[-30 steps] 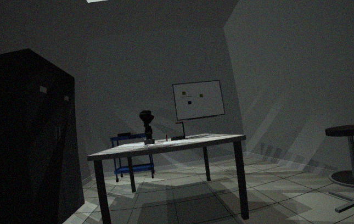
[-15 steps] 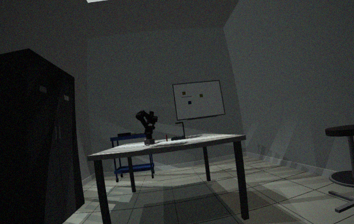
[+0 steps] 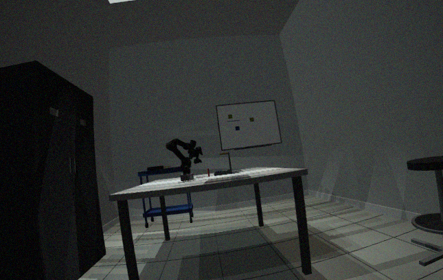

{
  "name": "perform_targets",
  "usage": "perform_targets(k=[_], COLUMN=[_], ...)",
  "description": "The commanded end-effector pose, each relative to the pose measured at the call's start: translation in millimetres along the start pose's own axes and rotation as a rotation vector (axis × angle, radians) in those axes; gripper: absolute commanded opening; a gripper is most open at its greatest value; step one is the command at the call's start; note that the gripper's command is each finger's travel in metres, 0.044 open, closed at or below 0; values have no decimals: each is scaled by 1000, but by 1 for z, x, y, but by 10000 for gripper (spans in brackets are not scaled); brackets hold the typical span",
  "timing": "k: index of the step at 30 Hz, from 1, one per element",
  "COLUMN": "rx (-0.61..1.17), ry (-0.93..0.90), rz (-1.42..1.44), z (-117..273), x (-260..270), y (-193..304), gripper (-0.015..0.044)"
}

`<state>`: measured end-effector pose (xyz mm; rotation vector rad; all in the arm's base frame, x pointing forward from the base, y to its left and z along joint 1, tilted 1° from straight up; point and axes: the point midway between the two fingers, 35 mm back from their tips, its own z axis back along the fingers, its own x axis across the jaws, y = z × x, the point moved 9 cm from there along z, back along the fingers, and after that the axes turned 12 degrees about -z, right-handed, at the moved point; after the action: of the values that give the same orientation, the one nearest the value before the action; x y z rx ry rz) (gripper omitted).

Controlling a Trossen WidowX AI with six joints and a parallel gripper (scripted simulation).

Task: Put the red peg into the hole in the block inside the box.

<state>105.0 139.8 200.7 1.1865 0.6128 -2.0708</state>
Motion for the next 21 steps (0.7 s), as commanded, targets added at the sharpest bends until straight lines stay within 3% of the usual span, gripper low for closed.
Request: perform_targets(k=[1, 21], rx=[90, 473], ry=[-33, -324], rz=[65, 364], z=[-1, 9], x=[5, 32], y=[13, 73], gripper=[440, 440])
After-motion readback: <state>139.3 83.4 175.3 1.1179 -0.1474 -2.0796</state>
